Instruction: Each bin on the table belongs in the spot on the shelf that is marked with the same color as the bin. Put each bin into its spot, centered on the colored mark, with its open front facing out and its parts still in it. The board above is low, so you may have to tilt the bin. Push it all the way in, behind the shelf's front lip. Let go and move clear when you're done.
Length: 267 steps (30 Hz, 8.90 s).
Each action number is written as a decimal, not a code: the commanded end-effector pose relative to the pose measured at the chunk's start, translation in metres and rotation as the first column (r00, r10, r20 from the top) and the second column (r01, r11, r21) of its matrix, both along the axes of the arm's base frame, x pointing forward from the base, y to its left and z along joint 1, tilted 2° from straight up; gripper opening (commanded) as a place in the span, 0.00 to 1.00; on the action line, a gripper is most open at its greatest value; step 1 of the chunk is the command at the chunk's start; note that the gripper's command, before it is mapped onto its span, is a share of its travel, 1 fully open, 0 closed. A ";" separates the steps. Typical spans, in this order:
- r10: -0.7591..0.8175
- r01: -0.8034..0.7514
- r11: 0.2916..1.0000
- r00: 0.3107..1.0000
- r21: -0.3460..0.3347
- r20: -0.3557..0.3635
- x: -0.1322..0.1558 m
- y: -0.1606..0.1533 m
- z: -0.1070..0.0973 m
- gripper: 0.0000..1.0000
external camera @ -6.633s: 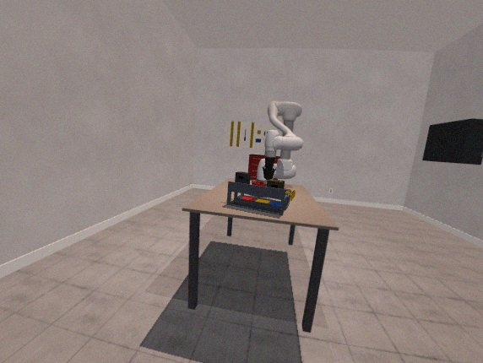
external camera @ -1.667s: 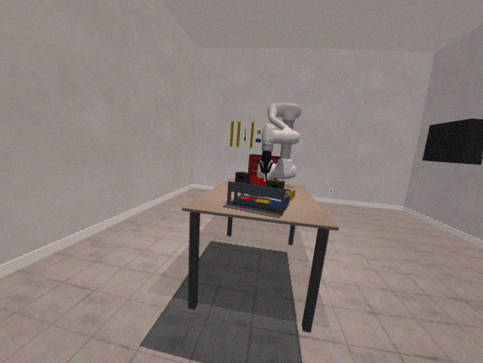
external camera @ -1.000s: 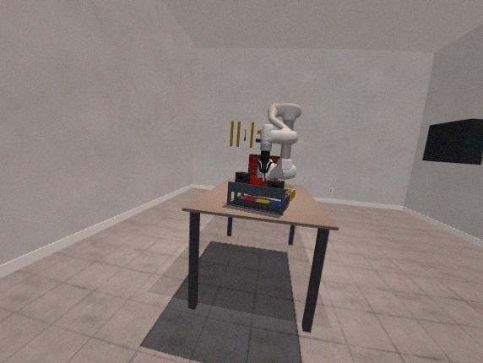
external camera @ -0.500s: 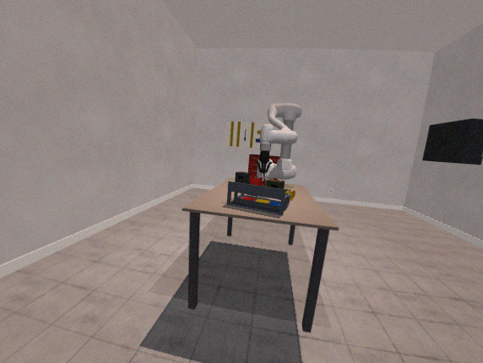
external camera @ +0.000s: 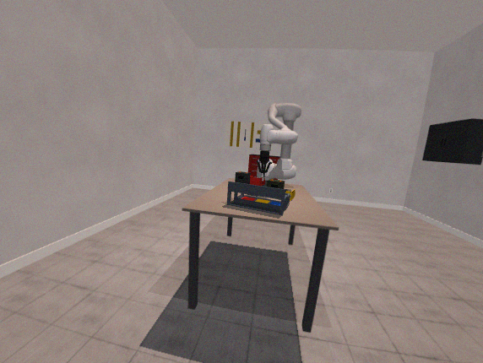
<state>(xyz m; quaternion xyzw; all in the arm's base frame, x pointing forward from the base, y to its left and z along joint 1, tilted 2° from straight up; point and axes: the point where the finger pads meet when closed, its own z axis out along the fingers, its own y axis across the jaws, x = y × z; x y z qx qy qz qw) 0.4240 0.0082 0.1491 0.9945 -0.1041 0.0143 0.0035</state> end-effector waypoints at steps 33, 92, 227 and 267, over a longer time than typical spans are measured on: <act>0.000 0.000 1.000 1.000 0.000 0.000 0.029 -0.006 -0.040 0.10; 0.002 0.003 1.000 0.990 0.030 -0.144 0.047 -0.010 -0.051 0.10; 0.003 0.004 0.999 0.983 0.038 -0.186 0.122 -0.026 -0.047 0.10; 0.003 0.004 0.999 0.983 0.038 -0.186 0.141 -0.030 -0.047 0.10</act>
